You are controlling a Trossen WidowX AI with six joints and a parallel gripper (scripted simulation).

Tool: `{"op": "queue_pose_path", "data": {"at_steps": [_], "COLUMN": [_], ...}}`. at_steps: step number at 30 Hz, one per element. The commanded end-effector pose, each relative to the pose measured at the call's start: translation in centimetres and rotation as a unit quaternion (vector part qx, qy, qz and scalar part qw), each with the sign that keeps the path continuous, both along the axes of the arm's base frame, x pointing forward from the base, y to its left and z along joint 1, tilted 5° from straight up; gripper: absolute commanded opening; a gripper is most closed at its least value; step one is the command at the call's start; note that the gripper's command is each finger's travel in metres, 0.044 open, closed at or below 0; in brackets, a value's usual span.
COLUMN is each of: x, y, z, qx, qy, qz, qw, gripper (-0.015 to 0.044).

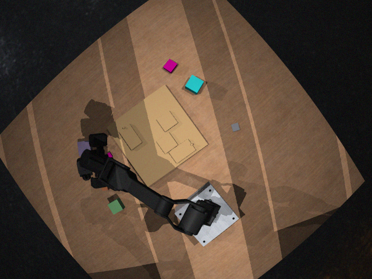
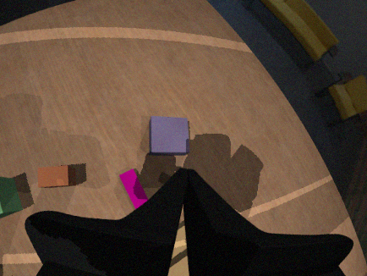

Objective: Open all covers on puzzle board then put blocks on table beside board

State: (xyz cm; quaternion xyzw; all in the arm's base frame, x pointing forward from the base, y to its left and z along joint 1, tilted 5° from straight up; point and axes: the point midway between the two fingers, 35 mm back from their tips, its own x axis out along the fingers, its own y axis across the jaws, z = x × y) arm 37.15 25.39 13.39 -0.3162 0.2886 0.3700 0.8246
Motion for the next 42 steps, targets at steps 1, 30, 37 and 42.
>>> {"op": "queue_pose_path", "data": {"at_steps": [1,30,37,42], "x": [0.6,1.0,0.0,-0.9], "y": [-1.9,-16.9,-20.5,-23.0], "z": [-0.7,-5.9,-6.9,-7.6], "qx": [-0.006,-0.042,-0.046,-0.047], "qy": [0.018,0.174,0.214,0.243], "qz": [-0.030,-0.253,-0.309,-0.348], "qw": [0.999,0.951,0.926,0.904], "gripper": [0.0000,0.0000,0.0000,0.0000]}}
